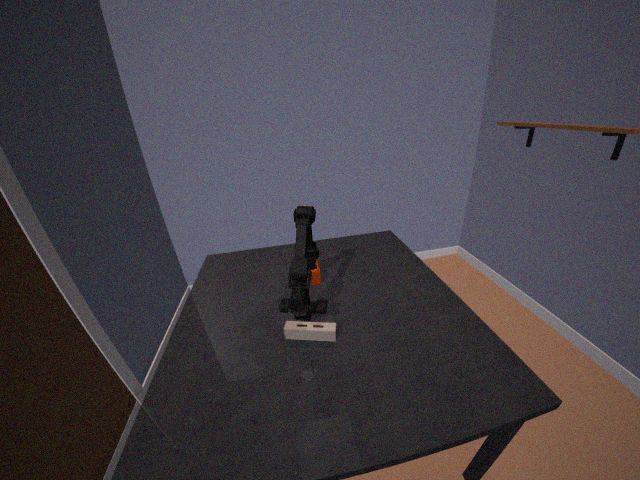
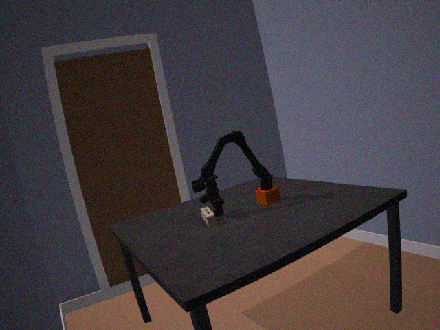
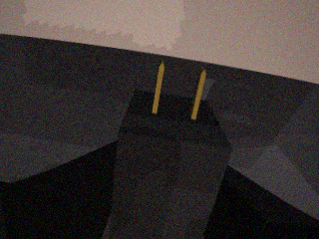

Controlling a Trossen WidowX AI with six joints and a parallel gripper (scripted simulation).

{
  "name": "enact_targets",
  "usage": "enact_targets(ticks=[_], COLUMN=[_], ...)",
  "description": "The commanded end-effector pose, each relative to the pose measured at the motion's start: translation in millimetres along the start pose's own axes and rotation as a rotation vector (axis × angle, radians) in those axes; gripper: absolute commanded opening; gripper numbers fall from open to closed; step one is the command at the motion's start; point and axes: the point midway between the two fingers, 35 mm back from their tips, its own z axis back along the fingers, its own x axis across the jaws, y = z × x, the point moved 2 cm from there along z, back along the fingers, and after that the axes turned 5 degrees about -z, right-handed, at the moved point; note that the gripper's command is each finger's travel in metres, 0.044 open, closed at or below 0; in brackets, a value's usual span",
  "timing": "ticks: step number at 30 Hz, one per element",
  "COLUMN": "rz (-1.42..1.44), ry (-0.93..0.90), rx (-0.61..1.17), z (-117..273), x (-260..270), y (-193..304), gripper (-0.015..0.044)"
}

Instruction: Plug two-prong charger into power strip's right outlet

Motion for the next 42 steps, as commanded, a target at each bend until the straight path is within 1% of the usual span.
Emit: enact_targets(ticks=[1, 42], rz=[0.004, 0.004], ry=[0.000, 0.000], rx=[-0.001, -0.001], z=[0.3, 1.0], x=[0.1, 0.8], y=[-1.8, -10.1], gripper=[0.0000, 0.0000])
